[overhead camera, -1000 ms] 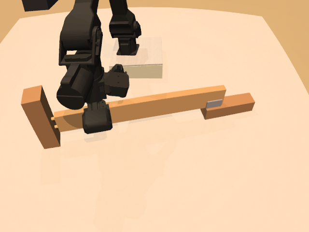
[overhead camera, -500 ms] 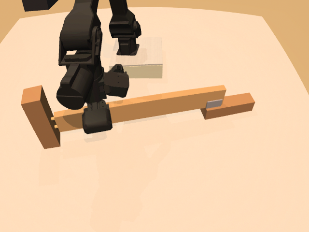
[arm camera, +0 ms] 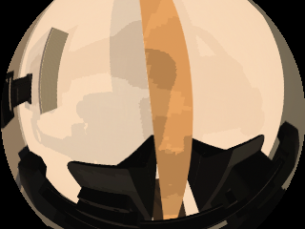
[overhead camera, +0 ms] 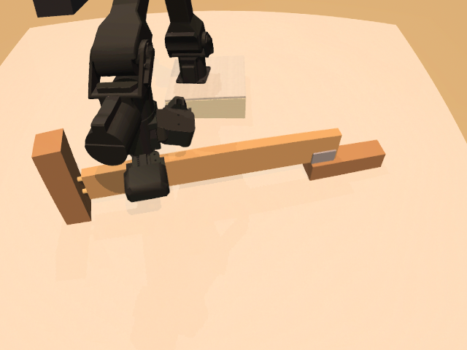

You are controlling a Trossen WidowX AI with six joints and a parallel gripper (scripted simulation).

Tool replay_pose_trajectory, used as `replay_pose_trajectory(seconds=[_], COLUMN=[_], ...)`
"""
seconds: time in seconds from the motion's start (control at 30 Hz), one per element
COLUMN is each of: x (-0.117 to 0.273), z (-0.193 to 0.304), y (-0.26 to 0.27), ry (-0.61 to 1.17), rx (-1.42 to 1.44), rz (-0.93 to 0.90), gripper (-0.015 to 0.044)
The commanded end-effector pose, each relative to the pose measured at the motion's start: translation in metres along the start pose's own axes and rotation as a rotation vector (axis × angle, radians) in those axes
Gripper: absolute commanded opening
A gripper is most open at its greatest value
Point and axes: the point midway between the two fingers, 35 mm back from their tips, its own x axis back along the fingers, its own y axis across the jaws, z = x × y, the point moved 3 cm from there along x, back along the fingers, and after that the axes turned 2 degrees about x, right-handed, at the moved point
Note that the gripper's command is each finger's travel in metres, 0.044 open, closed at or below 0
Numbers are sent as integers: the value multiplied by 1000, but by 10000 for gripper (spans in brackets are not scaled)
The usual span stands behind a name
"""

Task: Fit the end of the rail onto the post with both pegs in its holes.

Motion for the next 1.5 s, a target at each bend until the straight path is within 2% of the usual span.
replay_pose_trajectory(seconds=[0.0, 1.47], x=[4, 3], z=[4, 9], y=[-3, -2], ry=[13, 13], rx=[1, 1], rz=[11, 11], gripper=[0, 0])
